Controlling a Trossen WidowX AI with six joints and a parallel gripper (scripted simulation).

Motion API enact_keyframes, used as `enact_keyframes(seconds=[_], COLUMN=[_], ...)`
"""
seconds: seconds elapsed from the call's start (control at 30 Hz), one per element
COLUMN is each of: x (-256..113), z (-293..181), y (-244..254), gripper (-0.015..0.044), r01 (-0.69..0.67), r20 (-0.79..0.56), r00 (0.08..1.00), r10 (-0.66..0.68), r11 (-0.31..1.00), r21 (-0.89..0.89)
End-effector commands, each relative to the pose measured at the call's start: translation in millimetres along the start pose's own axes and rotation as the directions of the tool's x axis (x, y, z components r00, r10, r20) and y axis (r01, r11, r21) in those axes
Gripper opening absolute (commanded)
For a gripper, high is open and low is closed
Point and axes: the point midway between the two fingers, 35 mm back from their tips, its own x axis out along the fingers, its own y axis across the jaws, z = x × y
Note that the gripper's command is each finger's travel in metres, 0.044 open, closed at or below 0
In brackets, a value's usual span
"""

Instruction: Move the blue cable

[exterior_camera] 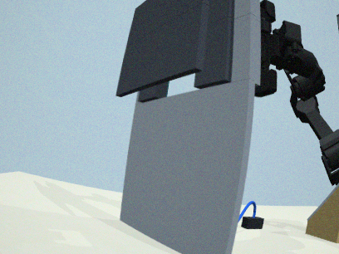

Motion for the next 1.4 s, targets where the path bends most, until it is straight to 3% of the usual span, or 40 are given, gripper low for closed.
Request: enact_keyframes(seconds=[0.0, 0.63, 1.37], x=[-3.5, -13.3, -9.7], z=[-1.0, 3.1, 5.0], y=[-3.4, -2.5, 89.4], gripper=[0.0, 0.0, 0.0], r01=[0.011, 0.011, 0.012], r20=[-0.004, -0.004, -0.006], r00=[1.0, 1.0, 1.0], r10=[-0.011, -0.011, -0.012], r11=[1.0, 1.0, 1.0], r21=[0.012, 0.012, 0.01])
